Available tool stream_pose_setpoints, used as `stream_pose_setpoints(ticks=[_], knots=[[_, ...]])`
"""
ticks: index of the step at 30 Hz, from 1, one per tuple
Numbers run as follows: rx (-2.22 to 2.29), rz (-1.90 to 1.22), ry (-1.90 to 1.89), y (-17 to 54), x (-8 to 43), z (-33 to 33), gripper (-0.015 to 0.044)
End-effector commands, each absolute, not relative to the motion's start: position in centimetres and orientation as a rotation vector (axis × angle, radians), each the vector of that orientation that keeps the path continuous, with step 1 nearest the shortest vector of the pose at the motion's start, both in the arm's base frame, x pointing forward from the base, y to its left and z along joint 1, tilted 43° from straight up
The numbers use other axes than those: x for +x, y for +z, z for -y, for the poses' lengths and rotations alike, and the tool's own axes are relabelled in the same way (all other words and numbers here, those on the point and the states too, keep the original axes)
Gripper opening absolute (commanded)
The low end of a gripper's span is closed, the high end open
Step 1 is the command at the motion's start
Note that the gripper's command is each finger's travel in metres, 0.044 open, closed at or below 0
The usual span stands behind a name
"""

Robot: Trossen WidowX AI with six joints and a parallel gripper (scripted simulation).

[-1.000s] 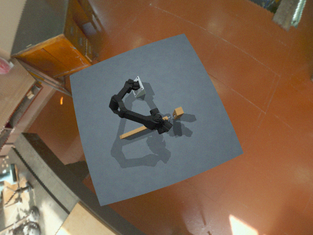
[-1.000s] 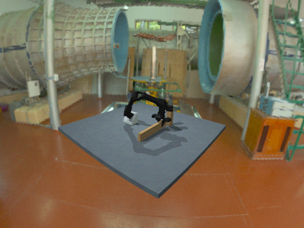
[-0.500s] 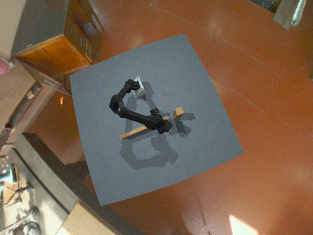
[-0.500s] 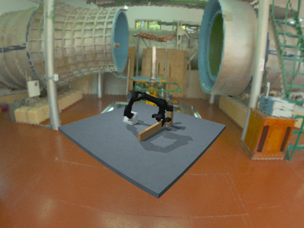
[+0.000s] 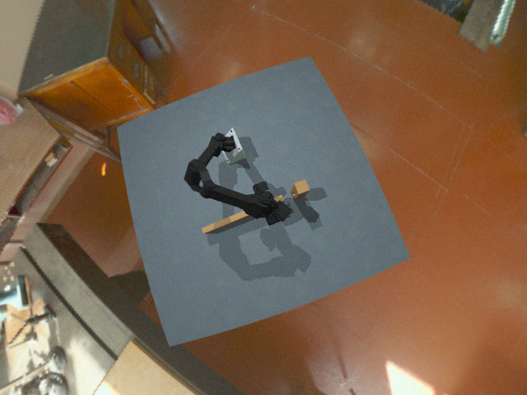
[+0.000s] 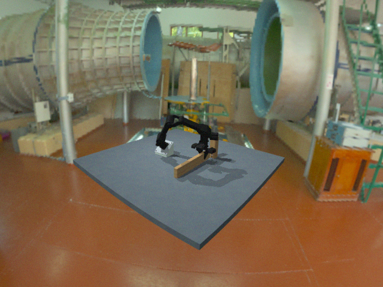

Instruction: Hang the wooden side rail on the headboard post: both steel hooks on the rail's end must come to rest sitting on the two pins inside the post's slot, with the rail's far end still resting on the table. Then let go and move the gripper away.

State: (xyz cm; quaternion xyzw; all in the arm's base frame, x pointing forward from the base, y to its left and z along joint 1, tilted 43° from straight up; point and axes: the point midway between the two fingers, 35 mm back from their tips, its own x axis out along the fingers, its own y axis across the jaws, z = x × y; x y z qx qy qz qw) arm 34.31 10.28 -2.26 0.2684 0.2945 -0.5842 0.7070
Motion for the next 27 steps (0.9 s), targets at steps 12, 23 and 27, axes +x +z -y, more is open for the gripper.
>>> stream_pose_setpoints(ticks=[12, 23, 27], knots=[[0.602, -0.656, -1.288, -2.33, 34.14, -10.86, 0.0000], [0.602, -0.656, -1.288, -2.44, 34.22, -10.92, 0.0000], [0.602, -0.656, -1.288, -2.44, 34.24, -10.96, 0.0000]])
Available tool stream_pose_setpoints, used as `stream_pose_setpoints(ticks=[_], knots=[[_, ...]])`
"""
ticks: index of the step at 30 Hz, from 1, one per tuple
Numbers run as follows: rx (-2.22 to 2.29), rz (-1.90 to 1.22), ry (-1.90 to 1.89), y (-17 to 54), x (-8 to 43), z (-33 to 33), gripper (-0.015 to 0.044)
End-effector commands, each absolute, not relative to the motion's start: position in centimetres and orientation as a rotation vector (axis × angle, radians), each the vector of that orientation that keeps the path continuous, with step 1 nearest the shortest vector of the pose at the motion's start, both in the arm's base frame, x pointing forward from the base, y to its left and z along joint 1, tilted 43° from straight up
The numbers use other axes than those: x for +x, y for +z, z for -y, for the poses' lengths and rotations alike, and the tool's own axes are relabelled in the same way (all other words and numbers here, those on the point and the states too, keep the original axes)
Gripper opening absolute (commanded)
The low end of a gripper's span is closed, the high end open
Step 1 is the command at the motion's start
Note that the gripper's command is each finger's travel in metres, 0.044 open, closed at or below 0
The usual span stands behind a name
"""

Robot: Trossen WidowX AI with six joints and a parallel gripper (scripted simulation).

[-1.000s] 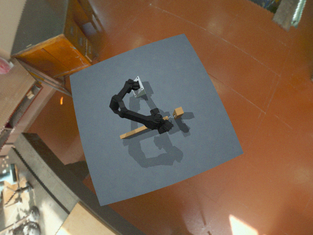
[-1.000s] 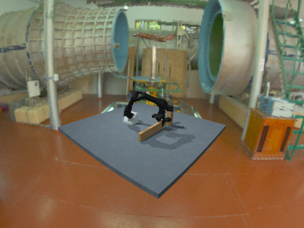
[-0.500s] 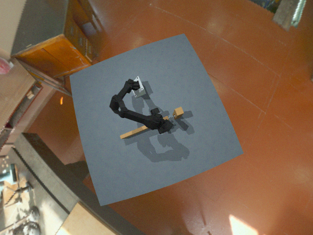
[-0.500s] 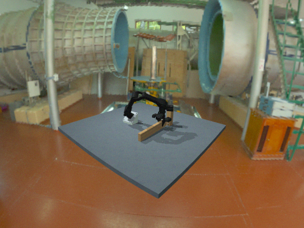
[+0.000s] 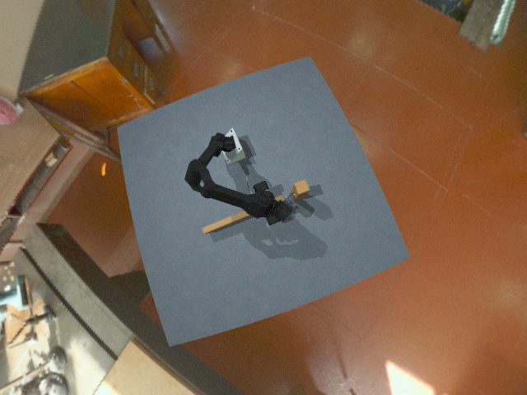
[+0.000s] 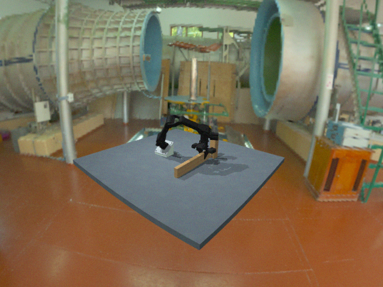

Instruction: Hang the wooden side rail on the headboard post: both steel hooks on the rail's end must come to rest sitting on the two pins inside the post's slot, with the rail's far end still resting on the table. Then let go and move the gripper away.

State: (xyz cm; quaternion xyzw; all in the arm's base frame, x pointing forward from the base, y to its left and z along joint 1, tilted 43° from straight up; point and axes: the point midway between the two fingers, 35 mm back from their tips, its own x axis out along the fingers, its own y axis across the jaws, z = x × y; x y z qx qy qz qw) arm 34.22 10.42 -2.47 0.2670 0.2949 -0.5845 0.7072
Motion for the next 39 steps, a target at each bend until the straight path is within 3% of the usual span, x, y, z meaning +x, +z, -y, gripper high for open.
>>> stream_pose_setpoints(ticks=[1, 39], knots=[[0.602, -0.656, -1.288, -2.44, 34.25, -10.97, 0.0000], [0.602, -0.656, -1.288, -2.64, 34.21, -11.30, 0.0000]])
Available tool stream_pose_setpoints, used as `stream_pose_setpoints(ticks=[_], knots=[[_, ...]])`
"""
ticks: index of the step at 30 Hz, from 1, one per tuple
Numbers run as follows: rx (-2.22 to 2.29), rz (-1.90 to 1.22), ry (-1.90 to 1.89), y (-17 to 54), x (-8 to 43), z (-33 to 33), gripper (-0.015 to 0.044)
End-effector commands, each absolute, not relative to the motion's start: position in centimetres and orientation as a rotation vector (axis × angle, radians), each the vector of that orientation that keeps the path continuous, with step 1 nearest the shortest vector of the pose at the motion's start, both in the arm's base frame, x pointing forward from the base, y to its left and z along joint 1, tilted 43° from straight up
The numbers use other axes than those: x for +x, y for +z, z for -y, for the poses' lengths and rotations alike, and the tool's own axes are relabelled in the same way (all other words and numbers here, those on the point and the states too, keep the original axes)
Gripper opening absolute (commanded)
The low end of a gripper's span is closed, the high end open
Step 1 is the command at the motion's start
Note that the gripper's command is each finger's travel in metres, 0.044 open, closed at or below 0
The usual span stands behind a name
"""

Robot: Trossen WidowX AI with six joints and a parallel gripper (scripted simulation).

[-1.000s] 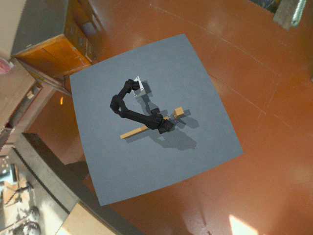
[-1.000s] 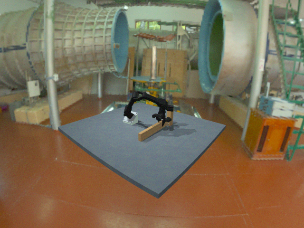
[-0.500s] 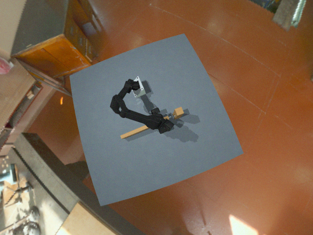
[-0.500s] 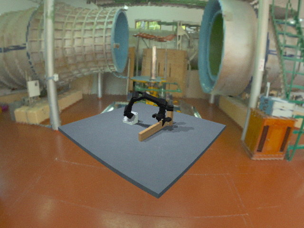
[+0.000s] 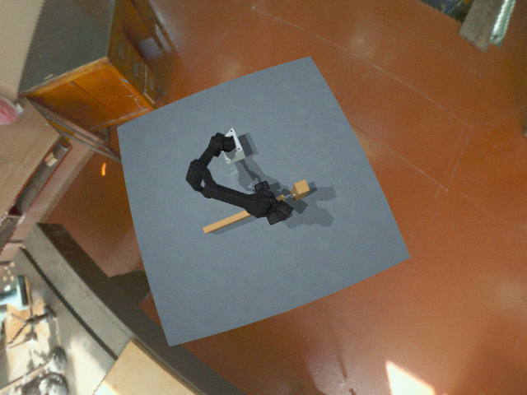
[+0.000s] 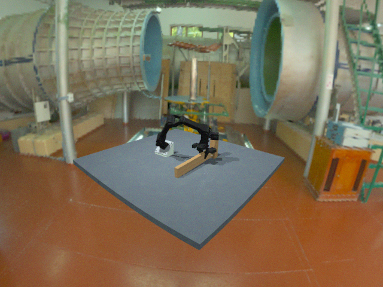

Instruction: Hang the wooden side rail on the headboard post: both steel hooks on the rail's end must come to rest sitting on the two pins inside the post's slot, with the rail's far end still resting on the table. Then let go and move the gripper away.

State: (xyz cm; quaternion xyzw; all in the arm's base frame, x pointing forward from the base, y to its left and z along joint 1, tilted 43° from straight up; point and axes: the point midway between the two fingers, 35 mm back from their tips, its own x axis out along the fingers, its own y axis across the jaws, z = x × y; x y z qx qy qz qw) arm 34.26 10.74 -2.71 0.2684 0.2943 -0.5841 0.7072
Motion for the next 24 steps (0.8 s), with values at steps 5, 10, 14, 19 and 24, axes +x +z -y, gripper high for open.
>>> stream_pose_setpoints(ticks=[5, 10, 14, 19, 24], knots=[[0.602, -0.656, -1.288, -2.64, 34.14, -11.36, 0.0000], [0.602, -0.656, -1.288, -2.72, 34.10, -11.37, 0.0000], [0.602, -0.656, -1.288, -2.77, 34.13, -11.37, 0.0000], [0.602, -0.656, -1.288, -2.82, 34.18, -11.41, 0.0000], [0.602, -0.656, -1.288, -2.82, 34.21, -11.47, 0.0000]])
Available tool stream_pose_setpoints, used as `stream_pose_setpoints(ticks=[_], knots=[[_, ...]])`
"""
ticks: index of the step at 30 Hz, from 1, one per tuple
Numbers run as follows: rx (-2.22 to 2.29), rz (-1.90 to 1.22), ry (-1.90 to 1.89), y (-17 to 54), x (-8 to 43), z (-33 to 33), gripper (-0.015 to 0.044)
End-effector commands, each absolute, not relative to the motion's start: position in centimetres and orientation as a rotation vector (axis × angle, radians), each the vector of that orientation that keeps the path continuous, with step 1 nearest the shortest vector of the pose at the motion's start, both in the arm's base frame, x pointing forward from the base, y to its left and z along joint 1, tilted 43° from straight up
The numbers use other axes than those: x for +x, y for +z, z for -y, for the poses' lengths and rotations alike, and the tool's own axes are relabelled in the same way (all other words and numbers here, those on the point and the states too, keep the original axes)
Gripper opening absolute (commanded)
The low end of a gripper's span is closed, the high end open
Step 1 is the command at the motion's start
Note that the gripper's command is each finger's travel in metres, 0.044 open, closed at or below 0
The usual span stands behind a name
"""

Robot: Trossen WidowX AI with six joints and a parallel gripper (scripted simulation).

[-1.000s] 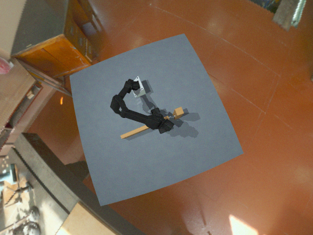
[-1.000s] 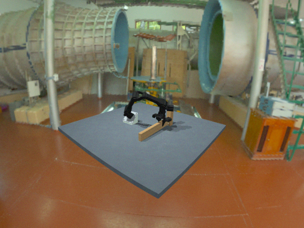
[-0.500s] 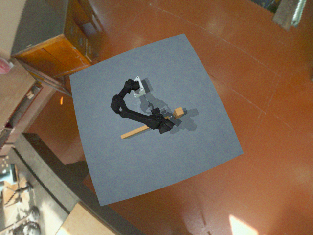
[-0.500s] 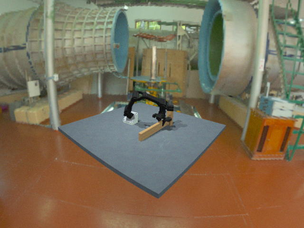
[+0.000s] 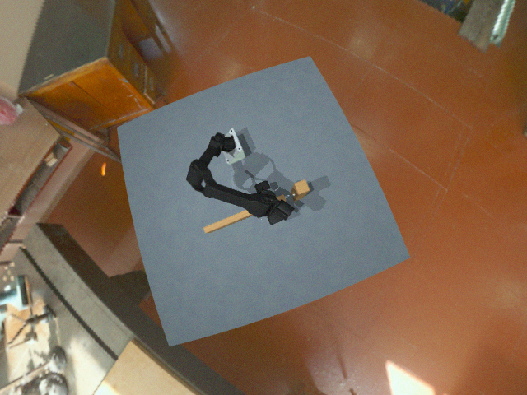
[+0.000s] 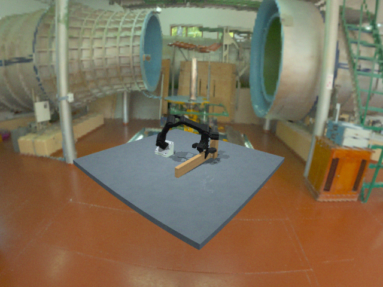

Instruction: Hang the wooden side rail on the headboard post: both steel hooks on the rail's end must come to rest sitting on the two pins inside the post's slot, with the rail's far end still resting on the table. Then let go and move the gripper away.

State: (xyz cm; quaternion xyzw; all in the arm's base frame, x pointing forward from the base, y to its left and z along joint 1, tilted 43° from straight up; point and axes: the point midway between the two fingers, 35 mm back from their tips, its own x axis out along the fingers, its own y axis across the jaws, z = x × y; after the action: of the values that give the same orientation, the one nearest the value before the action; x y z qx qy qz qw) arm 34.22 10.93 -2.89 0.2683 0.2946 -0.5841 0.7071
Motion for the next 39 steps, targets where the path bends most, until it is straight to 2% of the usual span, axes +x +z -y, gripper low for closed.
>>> stream_pose_setpoints(ticks=[1, 39], knots=[[0.602, -0.656, -1.288, -2.82, 34.20, -11.48, 0.0000], [0.602, -0.656, -1.288, -3.09, 34.09, -11.76, 0.0000]])
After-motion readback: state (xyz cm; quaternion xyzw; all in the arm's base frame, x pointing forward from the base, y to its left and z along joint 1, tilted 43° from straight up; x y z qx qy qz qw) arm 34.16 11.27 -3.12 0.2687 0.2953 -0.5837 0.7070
